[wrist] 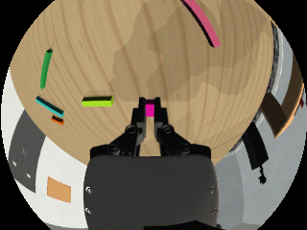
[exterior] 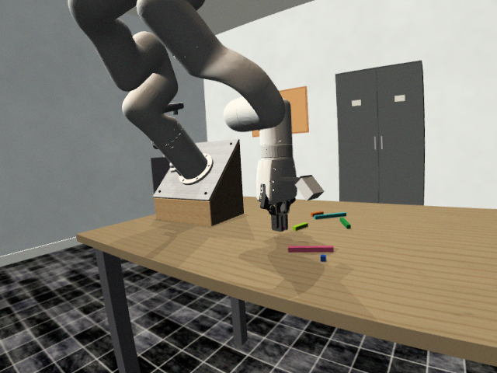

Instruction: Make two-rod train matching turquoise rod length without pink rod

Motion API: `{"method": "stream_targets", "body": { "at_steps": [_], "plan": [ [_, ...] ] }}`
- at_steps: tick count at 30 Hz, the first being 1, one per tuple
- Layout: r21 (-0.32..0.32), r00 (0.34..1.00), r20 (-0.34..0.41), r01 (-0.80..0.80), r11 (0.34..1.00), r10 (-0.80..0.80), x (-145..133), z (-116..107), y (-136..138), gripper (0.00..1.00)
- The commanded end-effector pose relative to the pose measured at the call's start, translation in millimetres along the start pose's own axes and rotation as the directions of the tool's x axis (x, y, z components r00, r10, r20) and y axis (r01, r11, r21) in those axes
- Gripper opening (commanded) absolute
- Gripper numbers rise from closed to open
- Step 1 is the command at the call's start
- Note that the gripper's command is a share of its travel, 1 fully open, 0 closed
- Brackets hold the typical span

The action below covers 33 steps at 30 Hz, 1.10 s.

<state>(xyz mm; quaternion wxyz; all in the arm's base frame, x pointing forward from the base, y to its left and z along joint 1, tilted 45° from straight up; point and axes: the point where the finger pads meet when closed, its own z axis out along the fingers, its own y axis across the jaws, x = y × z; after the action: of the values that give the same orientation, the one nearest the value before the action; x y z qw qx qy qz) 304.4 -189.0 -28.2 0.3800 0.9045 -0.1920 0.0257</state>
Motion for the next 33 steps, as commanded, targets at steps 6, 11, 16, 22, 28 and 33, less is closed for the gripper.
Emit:
{"method": "stream_targets", "body": {
  "at_steps": [6, 11, 16, 22, 28, 33],
  "plan": [
    [0.001, 1.000, -0.002, -0.001, 1.000, 0.001, 0.9, -0.6, -0.3, 0.04],
    [0.001, 1.000, -0.002, -0.001, 1.000, 0.001, 0.9, 1.2, -0.3, 0.04],
    [0.001, 1.000, -0.002, -0.001, 1.000, 0.001, 0.9, 4.5, -0.3, 0.04],
    [0.001, 1.000, -0.002, -0.001, 1.000, 0.001, 0.9, 9.0, -0.3, 0.04],
    [0.001, 1.000, -0.002, -0.001, 1.000, 0.001, 0.9, 11.6, -0.3, 0.04],
    [0.001, 1.000, -0.002, -0.001, 1.000, 0.001, 0.9, 11.6, -0.3, 0.04]
  ]
}}
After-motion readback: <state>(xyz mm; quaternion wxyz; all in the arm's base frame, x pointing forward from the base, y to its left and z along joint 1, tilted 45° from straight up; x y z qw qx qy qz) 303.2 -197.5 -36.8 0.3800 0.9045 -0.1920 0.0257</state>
